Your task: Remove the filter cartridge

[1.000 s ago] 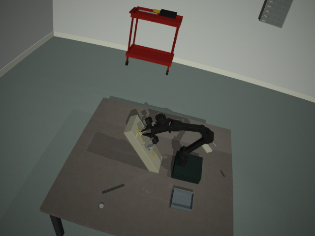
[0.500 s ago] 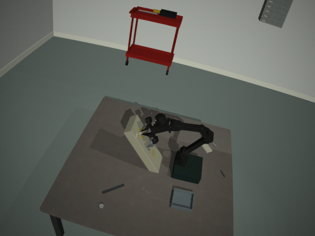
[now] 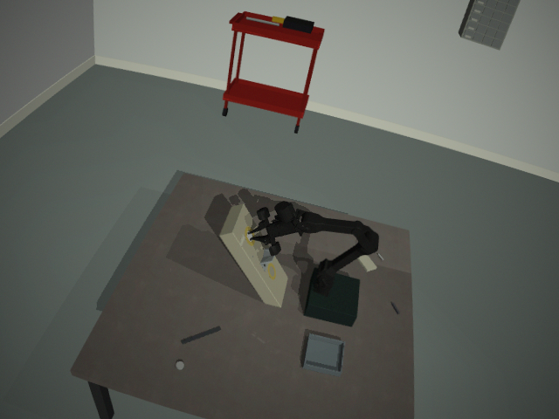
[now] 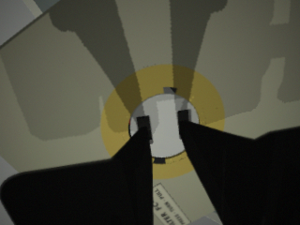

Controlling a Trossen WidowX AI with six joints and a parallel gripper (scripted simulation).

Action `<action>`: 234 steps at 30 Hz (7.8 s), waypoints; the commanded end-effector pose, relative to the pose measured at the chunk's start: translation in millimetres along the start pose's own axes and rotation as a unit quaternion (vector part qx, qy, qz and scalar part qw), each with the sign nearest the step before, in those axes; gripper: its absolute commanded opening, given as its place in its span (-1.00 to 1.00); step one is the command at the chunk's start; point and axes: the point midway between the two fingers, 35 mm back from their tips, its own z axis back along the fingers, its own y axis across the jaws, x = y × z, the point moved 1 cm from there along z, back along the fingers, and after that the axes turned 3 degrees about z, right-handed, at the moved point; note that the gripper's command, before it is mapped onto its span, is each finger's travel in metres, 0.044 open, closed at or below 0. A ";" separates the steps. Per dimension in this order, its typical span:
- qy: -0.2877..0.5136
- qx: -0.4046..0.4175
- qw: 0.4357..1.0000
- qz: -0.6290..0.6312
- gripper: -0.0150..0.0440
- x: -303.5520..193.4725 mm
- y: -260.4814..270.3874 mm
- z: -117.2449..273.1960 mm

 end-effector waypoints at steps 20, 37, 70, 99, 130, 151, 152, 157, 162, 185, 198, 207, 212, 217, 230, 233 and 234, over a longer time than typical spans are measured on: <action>-0.002 -0.001 1.000 -0.001 -0.15 1.5 -3.0 -0.6; -0.001 -0.001 1.000 -0.001 -0.15 1.2 -2.2 -3.7; -0.001 -0.001 1.000 -0.001 -0.15 1.2 -2.2 -3.9; -0.001 0.000 1.000 -0.001 -0.15 1.2 -2.2 -13.2; 0.001 0.001 1.000 0.000 -0.34 0.5 -1.2 -13.4; -0.001 0.000 0.968 0.251 -0.49 1.2 -2.1 -19.7; -0.001 -0.001 0.964 0.267 -0.49 1.2 -2.1 -19.7; -0.001 -0.001 0.937 0.350 -0.49 1.2 -2.1 -19.9; -0.001 -0.001 0.903 0.430 -0.49 1.2 -2.1 -19.8; -0.001 -0.001 0.760 0.649 -0.49 0.9 -1.1 -12.1; 0.000 -0.003 0.774 0.633 -0.49 1.1 -1.9 55.5; 0.000 -0.004 0.775 0.632 -0.49 5.2 -12.9 58.3; 0.000 -0.004 0.775 0.632 -0.49 11.2 -28.6 56.9; 0.000 -0.004 0.775 0.632 -0.49 17.3 -44.5 54.9; 0.000 -0.008 0.774 0.633 -0.31 27.6 -70.0 50.7; 0.000 -0.008 0.774 0.633 -0.15 27.6 -70.0 50.7; 0.000 -0.008 0.774 0.633 -0.15 27.6 -70.0 50.7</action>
